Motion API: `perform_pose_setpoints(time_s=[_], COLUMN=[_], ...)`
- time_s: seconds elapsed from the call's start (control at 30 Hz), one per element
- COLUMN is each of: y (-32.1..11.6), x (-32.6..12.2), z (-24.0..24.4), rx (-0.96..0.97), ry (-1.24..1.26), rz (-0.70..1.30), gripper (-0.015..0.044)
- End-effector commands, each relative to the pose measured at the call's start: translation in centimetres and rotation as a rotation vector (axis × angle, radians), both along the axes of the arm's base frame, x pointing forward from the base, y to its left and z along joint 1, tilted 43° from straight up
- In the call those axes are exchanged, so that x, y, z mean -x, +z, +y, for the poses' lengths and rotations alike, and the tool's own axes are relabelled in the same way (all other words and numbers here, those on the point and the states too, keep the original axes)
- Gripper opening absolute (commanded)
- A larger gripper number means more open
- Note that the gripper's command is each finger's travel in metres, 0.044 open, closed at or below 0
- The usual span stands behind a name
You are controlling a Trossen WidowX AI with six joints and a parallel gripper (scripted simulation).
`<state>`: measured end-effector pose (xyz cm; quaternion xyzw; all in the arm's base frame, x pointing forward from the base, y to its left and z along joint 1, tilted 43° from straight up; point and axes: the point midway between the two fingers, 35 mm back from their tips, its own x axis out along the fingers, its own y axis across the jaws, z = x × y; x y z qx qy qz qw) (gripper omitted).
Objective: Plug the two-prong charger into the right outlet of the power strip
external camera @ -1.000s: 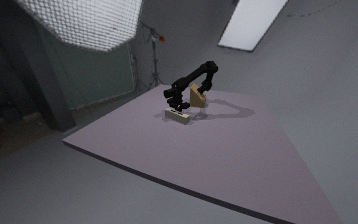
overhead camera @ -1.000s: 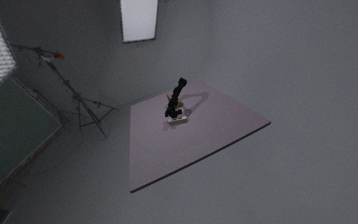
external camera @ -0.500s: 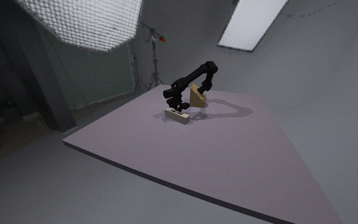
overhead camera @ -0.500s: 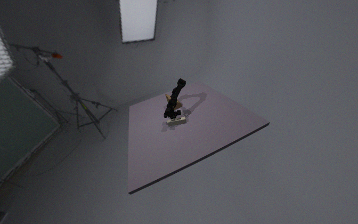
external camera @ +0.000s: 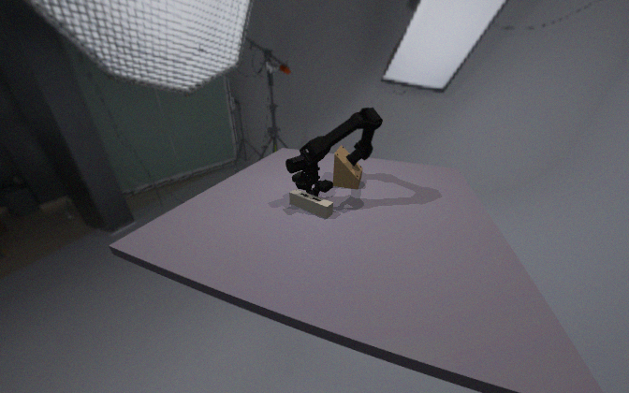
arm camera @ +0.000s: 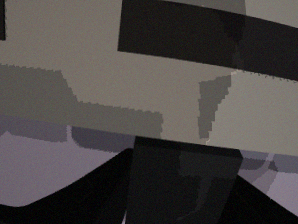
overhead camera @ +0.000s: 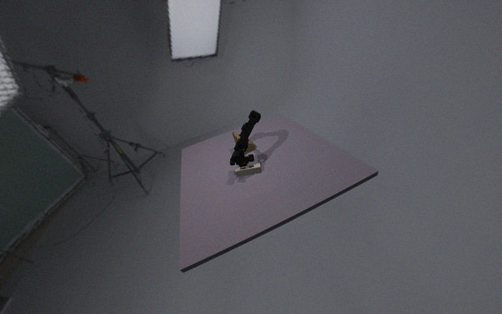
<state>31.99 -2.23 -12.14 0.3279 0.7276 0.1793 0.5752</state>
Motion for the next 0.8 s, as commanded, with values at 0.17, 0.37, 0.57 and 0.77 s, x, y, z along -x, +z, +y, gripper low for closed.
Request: perform_pose_setpoints(time_s=[0.17, 0.37, 0.57, 0.77], y=[-0.08, -0.13, -0.19, -0.27], x=[-0.55, -0.79, -1.02, -1.26], z=[-0.12, -0.15, -0.18, -0.20], rx=[0.000, 0.000, 0.000, 0.000], ry=[-0.005, -0.005, -0.005, -0.005], rz=[-0.004, -0.005, -0.005, -0.005], gripper=[0.0000, 0.0000, 0.0000, 0.0000])
